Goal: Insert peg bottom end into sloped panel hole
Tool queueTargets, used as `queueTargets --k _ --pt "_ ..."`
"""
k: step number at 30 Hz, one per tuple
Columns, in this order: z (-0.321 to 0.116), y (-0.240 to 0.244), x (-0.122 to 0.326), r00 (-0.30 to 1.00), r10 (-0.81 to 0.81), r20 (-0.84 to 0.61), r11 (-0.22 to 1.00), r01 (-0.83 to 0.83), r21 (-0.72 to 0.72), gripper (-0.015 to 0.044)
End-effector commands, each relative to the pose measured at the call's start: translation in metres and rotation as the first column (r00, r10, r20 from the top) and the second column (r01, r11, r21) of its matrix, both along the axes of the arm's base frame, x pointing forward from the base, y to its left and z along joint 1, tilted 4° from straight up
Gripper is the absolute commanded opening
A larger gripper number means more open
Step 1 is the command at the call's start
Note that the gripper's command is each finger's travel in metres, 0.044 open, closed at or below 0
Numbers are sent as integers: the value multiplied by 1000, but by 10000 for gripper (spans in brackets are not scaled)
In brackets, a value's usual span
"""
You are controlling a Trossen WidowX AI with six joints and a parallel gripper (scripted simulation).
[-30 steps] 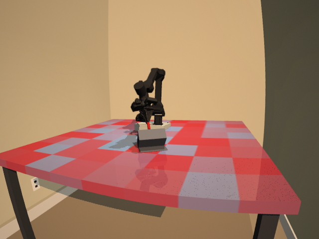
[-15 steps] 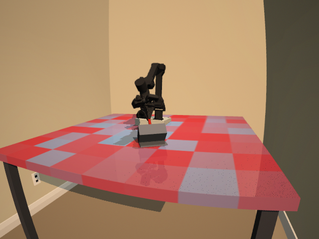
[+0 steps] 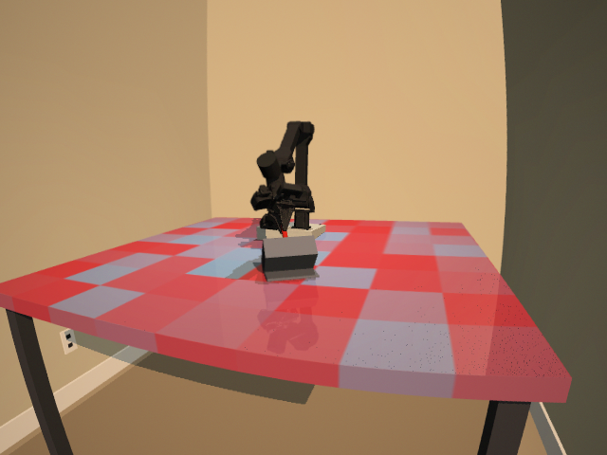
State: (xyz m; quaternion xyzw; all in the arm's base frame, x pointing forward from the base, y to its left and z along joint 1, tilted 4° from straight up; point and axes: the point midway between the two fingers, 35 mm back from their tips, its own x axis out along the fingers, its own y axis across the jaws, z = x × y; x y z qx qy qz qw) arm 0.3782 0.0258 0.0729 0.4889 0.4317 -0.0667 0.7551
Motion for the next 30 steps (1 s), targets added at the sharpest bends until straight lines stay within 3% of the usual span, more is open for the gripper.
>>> queueTargets --k 1,30 --pt "2 0 0 1000 1 3 1000 -1 -1 0" --pt "-7 2 8 1000 1 4 1000 -1 0 0"
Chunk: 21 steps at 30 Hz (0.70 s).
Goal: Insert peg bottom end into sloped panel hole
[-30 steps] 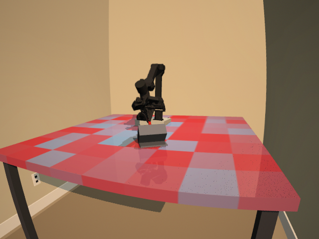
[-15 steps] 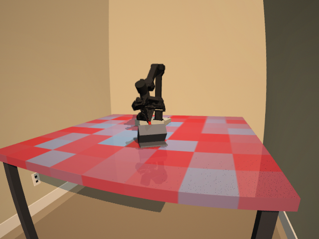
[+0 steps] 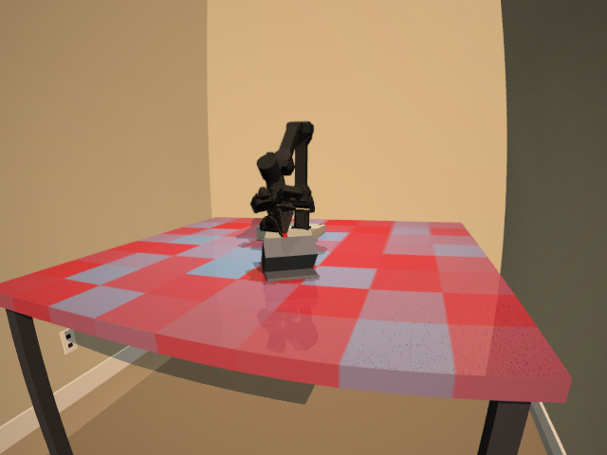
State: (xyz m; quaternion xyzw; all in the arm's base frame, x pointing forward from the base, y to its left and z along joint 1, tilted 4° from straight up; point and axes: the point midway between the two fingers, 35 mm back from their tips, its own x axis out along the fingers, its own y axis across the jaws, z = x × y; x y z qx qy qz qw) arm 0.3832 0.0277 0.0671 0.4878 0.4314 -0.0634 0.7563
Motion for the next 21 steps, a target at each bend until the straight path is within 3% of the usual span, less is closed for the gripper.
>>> queueTargets --k 1,21 --pt "-2 0 3 1000 -5 0 1000 5 0 0" --pt "-10 3 10 1000 -5 0 1000 5 0 0"
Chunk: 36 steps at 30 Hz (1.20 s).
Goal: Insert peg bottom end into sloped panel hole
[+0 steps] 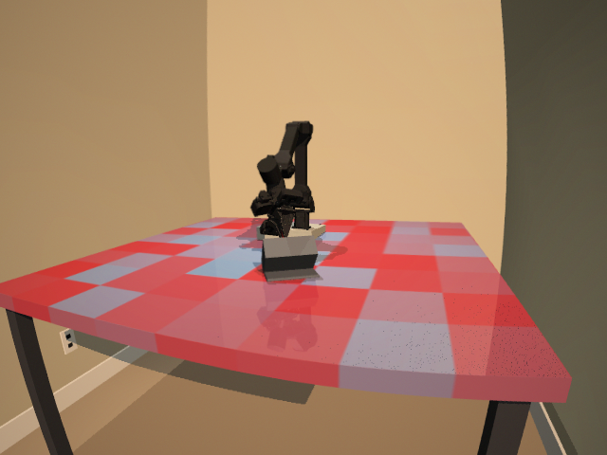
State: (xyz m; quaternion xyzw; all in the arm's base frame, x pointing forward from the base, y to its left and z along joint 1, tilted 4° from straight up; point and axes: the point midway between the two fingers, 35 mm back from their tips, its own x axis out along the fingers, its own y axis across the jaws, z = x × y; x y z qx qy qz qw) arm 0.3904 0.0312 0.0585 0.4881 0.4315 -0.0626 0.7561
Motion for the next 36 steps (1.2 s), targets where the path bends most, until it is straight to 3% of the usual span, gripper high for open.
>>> queueTargets --k 1,36 --pt "-2 0 3 1000 -6 0 1000 6 -1 0" --pt "-10 4 9 1000 0 -2 1000 0 1 0"
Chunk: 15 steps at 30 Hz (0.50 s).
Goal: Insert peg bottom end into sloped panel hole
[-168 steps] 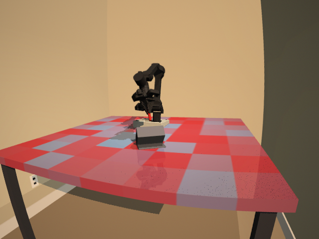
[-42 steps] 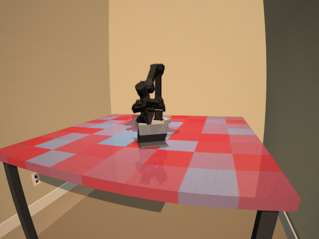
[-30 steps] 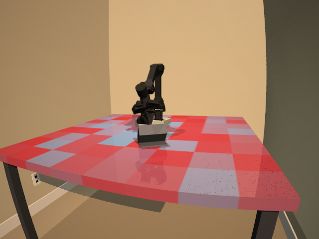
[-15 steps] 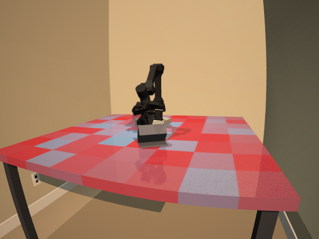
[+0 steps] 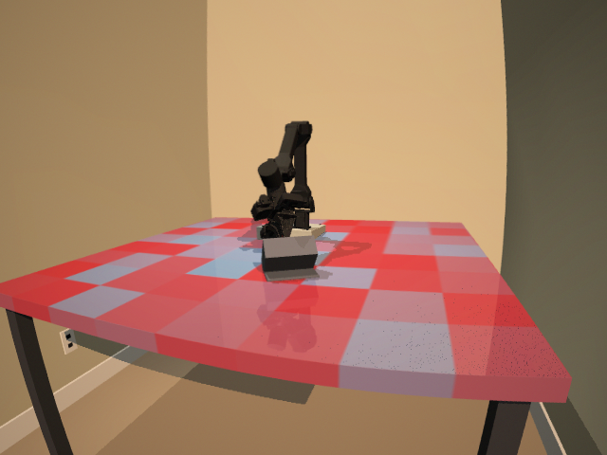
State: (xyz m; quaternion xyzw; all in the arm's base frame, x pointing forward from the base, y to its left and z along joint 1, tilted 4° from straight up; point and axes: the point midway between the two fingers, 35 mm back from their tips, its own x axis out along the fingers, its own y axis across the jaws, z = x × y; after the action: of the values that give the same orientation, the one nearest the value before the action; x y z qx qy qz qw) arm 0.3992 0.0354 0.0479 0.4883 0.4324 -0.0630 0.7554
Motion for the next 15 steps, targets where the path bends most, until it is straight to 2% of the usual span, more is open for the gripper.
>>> queueTargets --k 1,15 --pt "0 0 0 1000 0 1 1000 0 0 26" --pt "1 -1 -1 1000 0 1 1000 0 0 394"
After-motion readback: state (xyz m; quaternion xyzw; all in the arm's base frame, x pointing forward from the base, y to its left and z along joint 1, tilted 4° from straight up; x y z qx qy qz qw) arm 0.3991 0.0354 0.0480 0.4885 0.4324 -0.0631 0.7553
